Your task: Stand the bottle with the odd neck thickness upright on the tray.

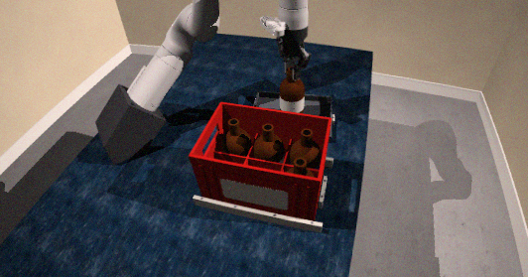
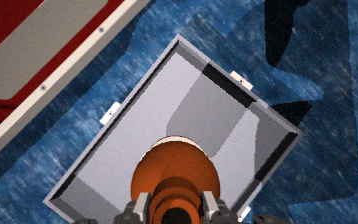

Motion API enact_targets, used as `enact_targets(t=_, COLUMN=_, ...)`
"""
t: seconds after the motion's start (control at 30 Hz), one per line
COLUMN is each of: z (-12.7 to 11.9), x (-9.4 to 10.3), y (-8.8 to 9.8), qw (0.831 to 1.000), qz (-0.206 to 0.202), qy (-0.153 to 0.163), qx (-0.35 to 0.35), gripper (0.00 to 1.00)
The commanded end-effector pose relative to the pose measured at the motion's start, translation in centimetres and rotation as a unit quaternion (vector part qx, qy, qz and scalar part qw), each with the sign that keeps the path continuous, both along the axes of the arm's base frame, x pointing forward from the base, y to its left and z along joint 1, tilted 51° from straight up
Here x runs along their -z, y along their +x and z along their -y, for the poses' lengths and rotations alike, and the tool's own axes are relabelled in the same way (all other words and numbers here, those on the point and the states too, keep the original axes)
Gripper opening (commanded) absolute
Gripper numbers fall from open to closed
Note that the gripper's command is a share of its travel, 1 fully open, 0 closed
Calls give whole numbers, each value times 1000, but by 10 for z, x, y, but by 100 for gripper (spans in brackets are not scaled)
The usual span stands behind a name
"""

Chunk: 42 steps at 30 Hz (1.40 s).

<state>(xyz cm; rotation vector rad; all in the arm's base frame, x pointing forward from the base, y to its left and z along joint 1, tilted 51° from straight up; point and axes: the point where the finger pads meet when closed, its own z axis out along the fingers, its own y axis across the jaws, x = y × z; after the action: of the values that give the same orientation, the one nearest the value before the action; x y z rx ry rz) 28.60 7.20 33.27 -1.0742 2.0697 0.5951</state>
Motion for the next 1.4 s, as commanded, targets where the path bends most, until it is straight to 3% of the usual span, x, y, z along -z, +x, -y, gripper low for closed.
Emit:
enact_targets(t=0.0, z=0, x=0, y=0, qw=1000, qz=0, qy=0, qx=0, gripper=0)
enact_targets(t=1.37, z=-9, x=9, y=6, qw=1000, qz=0, qy=0, qx=0, gripper=0)
